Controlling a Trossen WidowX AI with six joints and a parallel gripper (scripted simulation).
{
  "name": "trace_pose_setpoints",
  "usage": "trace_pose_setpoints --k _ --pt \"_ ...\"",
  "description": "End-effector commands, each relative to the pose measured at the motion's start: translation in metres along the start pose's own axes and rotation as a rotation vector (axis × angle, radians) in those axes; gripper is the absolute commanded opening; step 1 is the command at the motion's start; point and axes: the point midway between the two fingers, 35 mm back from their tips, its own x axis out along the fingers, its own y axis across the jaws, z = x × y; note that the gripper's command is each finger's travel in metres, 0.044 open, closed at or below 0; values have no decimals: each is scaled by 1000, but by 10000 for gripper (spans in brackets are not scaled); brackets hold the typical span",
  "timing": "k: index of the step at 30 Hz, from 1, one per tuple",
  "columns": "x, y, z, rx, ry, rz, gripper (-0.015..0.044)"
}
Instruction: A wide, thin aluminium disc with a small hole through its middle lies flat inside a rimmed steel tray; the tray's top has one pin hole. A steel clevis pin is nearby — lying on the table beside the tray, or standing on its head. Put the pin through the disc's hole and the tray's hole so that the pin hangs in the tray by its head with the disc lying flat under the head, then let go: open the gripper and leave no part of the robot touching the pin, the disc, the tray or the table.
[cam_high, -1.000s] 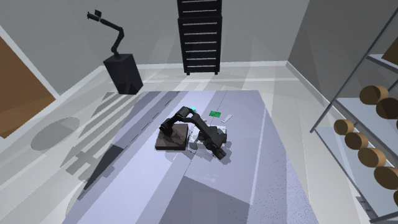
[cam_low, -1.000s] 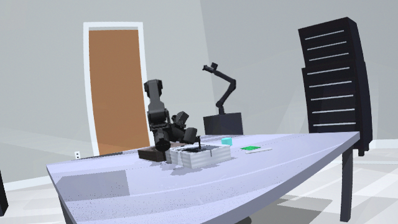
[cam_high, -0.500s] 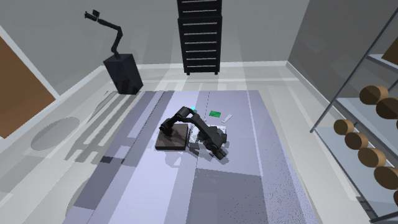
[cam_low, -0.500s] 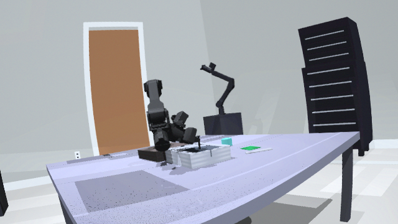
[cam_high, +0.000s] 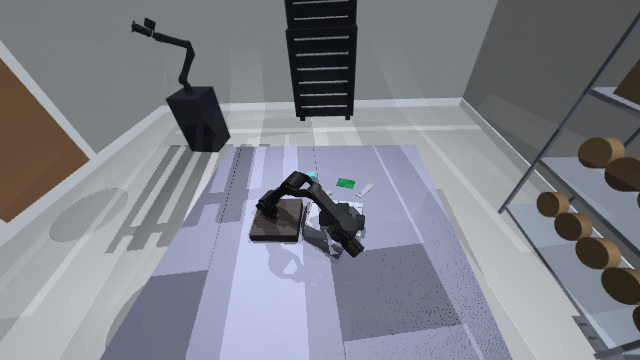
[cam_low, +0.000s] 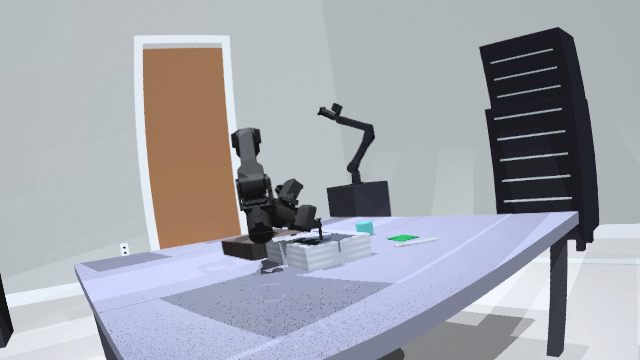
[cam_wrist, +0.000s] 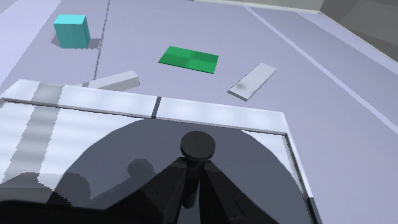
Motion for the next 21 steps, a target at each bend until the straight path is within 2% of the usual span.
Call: trace_pose_setpoints --k 1,21 --pt "1 1 -2 2 -1 5 0" --pt "2 0 -1 19 0 13 0"
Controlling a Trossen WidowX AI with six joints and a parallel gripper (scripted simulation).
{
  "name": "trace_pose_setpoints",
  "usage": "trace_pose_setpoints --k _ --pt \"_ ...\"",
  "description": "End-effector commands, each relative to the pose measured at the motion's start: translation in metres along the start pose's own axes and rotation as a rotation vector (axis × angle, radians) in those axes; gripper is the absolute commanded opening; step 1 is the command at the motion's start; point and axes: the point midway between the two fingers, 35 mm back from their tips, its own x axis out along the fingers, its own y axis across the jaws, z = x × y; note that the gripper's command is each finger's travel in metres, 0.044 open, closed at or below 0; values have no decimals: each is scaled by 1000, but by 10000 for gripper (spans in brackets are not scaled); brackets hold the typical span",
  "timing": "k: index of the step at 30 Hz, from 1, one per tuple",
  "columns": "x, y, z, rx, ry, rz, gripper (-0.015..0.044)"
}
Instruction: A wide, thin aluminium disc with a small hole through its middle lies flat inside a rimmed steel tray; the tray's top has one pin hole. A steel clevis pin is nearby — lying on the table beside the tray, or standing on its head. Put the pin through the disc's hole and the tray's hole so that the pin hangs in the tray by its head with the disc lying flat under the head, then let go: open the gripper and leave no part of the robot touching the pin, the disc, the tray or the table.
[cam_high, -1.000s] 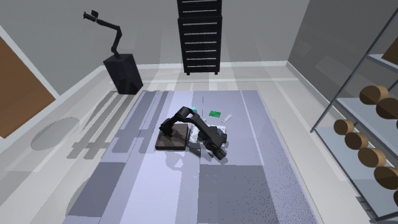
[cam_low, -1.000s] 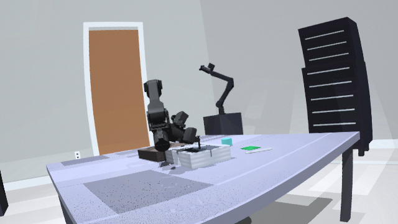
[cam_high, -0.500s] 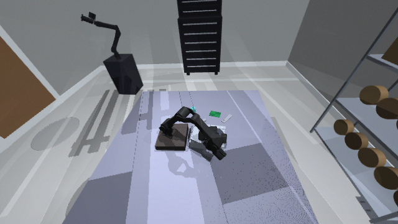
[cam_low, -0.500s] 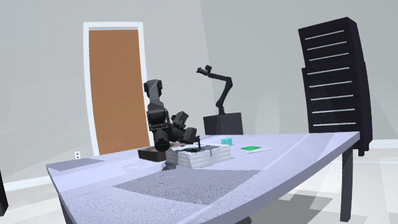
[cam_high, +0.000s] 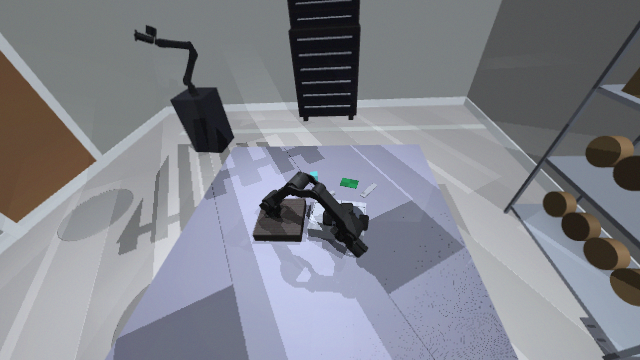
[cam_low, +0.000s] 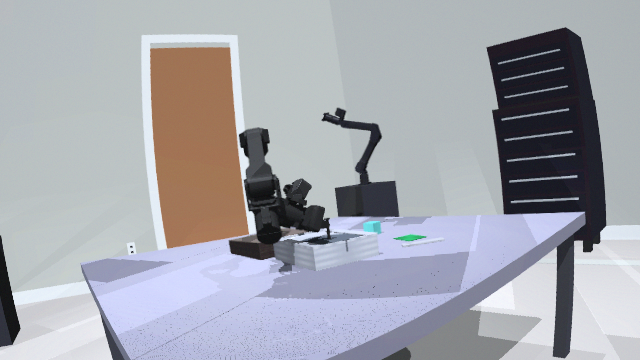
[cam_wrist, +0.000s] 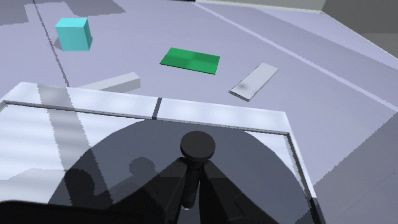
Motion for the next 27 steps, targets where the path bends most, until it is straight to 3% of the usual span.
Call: trace_pose_setpoints --k 1,27 --pt "1 1 0 4 9 2 0" --pt "0 2 -1 -28 13 -12 0"
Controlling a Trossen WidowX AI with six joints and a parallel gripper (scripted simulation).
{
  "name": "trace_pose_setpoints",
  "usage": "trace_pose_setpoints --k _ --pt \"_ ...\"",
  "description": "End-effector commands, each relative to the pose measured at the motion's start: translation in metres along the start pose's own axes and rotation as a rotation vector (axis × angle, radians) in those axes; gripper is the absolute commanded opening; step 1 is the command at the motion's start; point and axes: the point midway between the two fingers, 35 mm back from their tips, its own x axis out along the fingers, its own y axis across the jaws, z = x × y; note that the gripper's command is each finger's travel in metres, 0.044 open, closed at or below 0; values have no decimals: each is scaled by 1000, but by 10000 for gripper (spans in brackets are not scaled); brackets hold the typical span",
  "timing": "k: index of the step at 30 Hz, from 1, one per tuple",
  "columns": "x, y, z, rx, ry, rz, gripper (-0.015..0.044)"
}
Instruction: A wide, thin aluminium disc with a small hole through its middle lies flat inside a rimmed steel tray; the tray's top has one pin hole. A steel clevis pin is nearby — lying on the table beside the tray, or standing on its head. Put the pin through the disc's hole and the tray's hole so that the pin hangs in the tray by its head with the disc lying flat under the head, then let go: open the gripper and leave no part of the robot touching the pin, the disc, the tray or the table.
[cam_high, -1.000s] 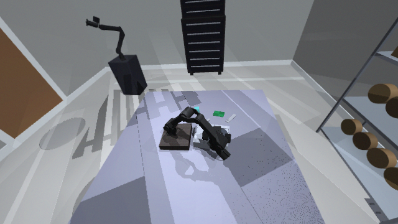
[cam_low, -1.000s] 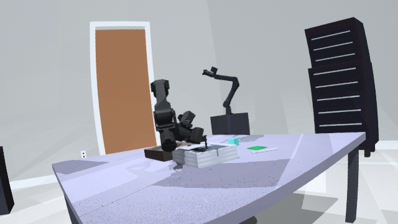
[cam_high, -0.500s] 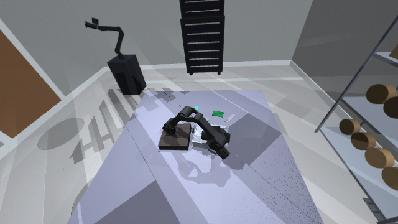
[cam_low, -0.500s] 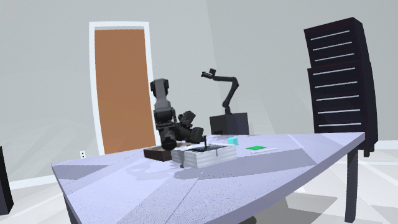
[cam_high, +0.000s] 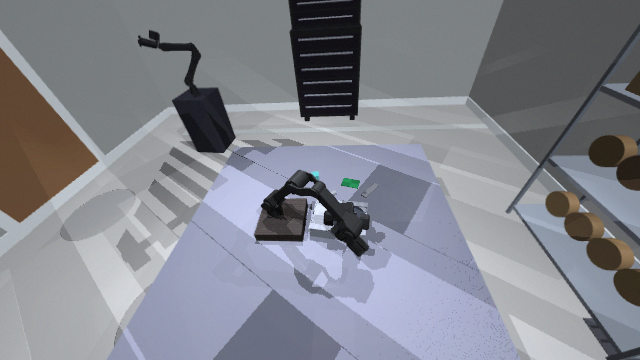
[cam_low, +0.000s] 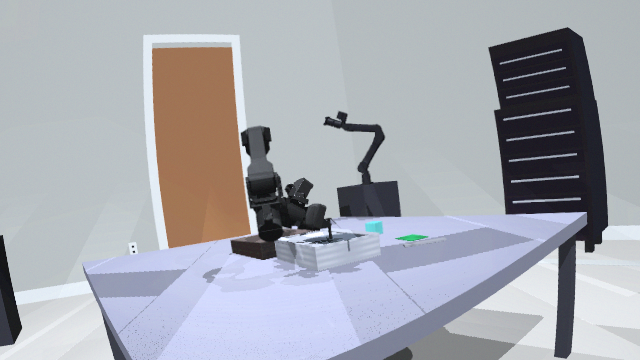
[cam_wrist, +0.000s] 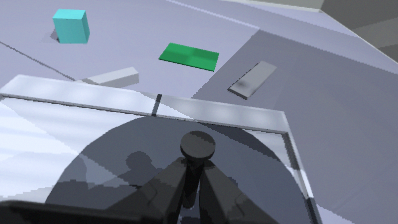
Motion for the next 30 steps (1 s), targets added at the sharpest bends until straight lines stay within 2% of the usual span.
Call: trace_pose_setpoints --k 1,30 --pt "0 1 -1 0 -9 1 0" --pt "0 -1 -1 30 -21 15 0"
